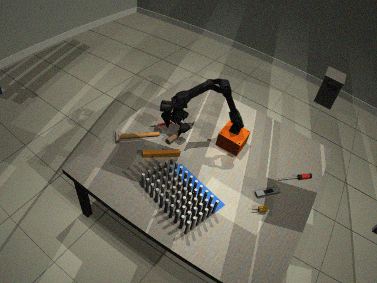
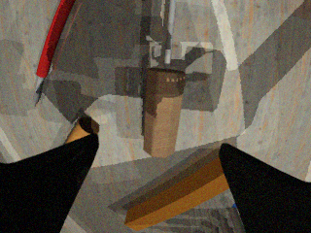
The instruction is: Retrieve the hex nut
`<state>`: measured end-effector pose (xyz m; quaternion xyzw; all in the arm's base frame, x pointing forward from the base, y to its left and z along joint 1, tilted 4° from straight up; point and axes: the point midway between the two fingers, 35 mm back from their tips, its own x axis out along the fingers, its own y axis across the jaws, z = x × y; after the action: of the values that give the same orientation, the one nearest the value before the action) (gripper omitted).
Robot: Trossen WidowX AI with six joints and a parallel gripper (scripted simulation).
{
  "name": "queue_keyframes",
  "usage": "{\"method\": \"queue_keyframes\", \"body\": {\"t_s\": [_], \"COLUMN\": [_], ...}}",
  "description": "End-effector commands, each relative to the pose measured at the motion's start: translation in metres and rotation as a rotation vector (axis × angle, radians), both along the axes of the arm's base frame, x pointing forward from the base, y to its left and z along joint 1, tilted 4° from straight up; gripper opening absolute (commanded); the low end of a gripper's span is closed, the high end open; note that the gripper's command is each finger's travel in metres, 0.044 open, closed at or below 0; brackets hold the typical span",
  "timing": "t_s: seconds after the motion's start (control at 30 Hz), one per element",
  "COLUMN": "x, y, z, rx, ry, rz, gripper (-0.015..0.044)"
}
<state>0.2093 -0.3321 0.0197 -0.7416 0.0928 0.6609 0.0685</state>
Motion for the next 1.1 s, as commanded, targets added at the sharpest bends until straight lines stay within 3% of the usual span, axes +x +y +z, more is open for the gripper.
{"method": "queue_keyframes", "body": {"t_s": [0.0,0.17,0.8,1.07], "x": [-0.0004,-0.0002,0.0047,0.0062], "y": [0.0007,0.0007,0.0009,0.001], "z": [-0.0007,-0.0008,0.0009,0.0024], "rx": [0.004,-0.003,-0.007,0.062], "ry": [0.002,0.012,0.226,0.229], "rz": [0.004,0.073,2.028,2.56], "gripper": [0.044,0.044,0.044,0.044]}}
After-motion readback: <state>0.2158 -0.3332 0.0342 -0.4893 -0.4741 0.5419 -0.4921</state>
